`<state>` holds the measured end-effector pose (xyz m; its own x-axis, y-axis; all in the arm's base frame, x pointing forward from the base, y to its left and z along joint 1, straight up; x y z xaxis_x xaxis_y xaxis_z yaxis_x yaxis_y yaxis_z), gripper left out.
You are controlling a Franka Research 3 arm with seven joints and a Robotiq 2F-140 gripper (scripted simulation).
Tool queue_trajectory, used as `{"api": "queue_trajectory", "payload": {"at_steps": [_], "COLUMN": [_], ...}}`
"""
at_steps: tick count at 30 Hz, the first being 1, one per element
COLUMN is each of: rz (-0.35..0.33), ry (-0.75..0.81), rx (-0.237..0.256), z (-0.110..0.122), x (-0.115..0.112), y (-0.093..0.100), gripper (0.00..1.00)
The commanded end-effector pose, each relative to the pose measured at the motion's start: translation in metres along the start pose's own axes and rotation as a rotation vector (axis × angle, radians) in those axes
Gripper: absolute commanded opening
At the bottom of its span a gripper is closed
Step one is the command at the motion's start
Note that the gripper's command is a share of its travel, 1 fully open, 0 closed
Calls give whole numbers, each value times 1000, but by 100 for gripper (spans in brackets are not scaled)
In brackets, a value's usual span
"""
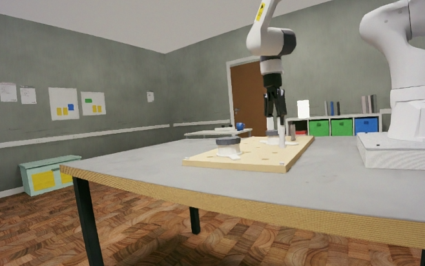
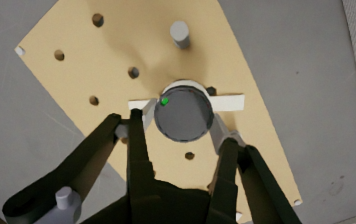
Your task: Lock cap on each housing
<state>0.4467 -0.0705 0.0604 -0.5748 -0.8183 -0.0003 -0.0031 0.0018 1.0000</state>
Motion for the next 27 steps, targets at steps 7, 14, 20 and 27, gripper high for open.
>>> {"api": "queue_trajectory", "payload": {"at_steps": [7, 14, 20, 27], "rz": [1, 0, 1, 1], "ry": [-8, -8, -8, -8], "rx": [-3, -3, -3, -3], "z": [-9, -20, -26, -36], "x": [-10, -18, -23, -32], "y": [-1, -1, -1, -1], "gripper": [10, 10, 10, 10]}}
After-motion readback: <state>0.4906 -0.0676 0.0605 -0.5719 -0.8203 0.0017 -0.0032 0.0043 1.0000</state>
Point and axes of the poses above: the point where the finger pads meet when closed, its own y axis back along the fingers, its own z axis across the jaws, x = y × z, the point moved 2 cm from there along y, back along the fingers, and after that the axes turned 6 degrees about y, right-handed, at the moved point
